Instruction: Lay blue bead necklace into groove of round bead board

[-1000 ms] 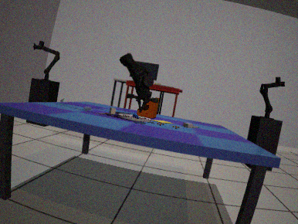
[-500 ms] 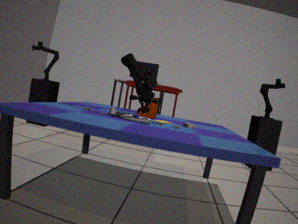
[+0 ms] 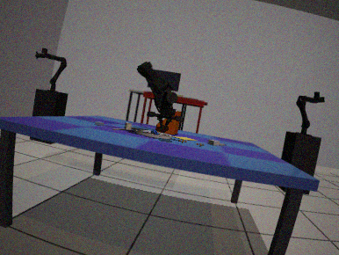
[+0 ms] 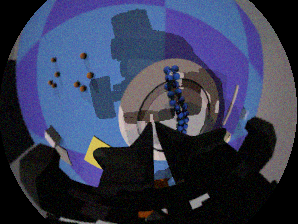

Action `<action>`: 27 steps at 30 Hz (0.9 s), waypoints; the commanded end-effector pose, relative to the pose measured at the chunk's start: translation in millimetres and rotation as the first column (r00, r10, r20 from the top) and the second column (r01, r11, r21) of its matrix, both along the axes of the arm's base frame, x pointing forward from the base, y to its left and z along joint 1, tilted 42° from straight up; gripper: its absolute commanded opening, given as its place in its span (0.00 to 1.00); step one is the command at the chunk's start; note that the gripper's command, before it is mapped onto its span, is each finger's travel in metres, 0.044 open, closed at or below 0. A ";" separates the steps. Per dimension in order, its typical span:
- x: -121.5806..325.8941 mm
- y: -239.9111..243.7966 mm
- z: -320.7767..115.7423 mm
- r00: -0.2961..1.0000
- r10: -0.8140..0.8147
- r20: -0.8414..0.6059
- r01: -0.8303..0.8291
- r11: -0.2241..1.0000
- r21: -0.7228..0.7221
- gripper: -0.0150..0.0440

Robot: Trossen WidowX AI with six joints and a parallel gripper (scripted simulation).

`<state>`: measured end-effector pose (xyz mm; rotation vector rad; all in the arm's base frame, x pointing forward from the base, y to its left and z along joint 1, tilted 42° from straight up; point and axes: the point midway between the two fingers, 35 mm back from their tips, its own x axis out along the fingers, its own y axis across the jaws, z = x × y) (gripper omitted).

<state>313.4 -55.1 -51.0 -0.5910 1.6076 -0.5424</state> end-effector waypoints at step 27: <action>-0.4 14.0 15.2 1.000 0.004 -0.005 -0.004 1.000 -0.003 1.00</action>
